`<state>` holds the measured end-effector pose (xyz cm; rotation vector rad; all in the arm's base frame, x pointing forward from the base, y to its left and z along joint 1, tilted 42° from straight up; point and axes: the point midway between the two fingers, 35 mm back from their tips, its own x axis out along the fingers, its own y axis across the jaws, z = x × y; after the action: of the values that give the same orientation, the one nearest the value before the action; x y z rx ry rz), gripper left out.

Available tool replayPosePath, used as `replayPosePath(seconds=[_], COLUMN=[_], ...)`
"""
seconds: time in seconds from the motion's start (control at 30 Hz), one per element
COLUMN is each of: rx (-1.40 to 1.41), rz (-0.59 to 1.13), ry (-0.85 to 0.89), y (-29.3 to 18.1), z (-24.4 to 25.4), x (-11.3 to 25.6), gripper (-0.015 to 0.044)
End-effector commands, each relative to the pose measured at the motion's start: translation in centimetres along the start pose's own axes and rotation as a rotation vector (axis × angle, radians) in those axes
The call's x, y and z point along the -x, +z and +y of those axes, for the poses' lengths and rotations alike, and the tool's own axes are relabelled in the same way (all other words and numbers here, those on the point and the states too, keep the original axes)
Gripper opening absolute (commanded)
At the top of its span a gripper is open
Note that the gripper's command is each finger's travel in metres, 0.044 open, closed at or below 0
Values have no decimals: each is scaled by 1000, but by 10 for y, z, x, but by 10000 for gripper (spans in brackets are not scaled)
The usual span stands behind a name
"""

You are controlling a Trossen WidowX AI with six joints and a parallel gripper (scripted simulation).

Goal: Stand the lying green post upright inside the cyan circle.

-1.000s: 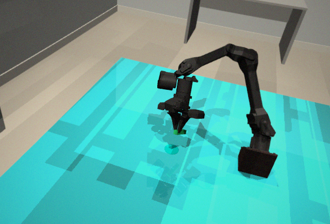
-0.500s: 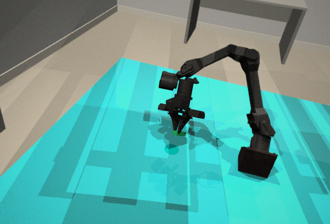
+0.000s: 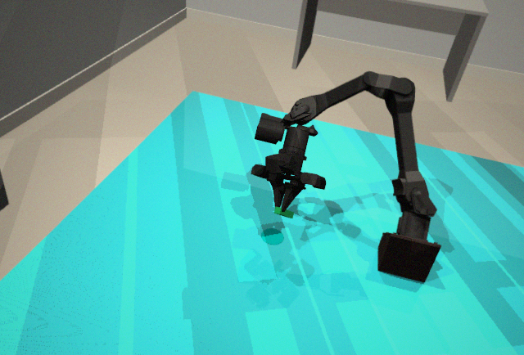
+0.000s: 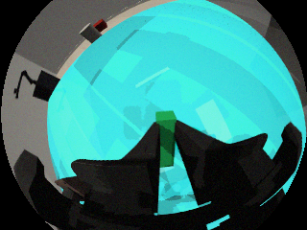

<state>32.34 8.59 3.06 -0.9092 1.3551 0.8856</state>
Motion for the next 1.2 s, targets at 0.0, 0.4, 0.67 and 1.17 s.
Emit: replayPosePath(seconds=[0.0, 0.4, 0.67, 1.17], rx=[4, 17, 28, 53], rz=[-27, -114, -173, -283], ry=[7, 15, 16, 9], y=[-1, -2, -2, -3], z=[1, 0, 0, -2], x=[0, 0, 1, 5], gripper=[22, 22, 22, 22])
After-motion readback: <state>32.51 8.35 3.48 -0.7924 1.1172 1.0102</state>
